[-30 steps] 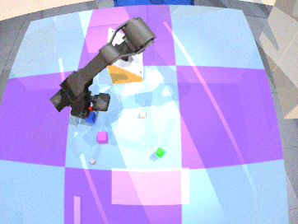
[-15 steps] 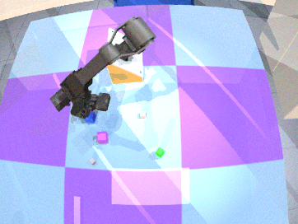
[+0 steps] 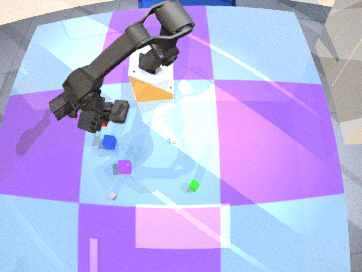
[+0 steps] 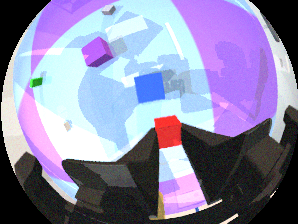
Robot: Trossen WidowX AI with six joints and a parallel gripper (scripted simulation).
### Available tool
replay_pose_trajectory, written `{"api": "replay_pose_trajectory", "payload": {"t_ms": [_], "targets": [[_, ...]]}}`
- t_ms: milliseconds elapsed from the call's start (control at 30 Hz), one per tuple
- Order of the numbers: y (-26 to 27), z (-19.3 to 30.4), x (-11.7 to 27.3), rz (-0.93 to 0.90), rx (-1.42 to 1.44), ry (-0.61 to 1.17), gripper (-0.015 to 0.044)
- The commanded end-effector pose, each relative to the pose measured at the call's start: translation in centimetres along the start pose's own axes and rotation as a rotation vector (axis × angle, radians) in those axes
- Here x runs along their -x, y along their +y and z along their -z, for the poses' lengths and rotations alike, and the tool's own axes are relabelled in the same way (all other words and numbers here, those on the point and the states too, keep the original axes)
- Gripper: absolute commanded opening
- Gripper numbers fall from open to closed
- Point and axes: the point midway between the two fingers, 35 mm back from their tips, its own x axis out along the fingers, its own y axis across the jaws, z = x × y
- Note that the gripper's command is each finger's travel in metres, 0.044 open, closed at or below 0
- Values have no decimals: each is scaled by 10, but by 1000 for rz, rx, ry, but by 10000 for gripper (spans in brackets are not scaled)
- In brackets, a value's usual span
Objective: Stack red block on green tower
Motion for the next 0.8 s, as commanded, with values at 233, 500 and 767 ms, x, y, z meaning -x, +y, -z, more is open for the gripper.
{"api": "replay_pose_trajectory", "payload": {"t_ms": [233, 500, 767], "targets": [[-1, -1, 46, 8, 6, -2, 0], [7, -14, 50, 22, 1, -5, 0], [42, -54, 59, 52, -8, -16, 0]]}}
